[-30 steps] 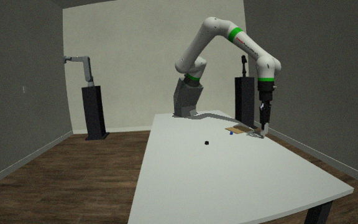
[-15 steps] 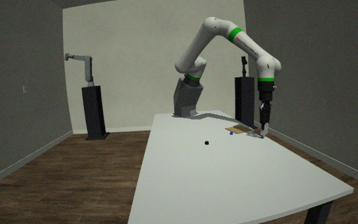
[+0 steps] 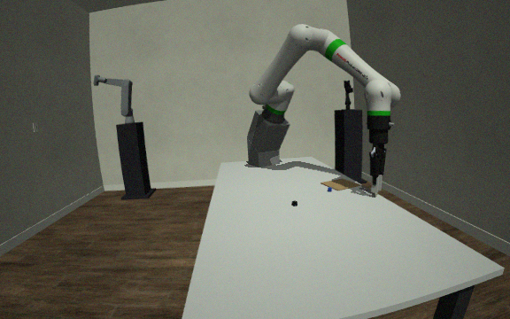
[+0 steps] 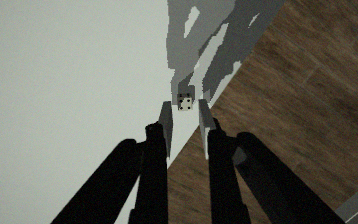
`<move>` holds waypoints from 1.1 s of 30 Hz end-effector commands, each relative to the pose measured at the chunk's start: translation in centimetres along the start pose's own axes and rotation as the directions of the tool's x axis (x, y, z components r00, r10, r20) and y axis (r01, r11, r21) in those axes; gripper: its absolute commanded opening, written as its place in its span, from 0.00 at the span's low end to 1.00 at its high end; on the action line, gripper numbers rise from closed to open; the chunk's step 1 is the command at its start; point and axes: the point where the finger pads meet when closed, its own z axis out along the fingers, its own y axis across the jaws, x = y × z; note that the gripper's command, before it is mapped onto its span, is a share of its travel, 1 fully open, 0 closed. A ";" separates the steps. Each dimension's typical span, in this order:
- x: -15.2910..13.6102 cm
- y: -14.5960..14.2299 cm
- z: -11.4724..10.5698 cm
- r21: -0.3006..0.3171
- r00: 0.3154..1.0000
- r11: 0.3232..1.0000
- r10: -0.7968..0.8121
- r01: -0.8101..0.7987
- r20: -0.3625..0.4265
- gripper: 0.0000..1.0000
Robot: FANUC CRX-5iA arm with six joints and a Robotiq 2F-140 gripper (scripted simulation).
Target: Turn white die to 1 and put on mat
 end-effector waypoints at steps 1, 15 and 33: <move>0.0 0.0 0.0 0.000 1.000 1.000 0.000 0.000 0.000 0.27; 0.0 0.0 0.7 0.000 1.000 1.000 0.000 0.000 0.000 0.27; 0.0 0.0 2.0 0.000 1.000 1.000 0.000 0.000 0.000 0.27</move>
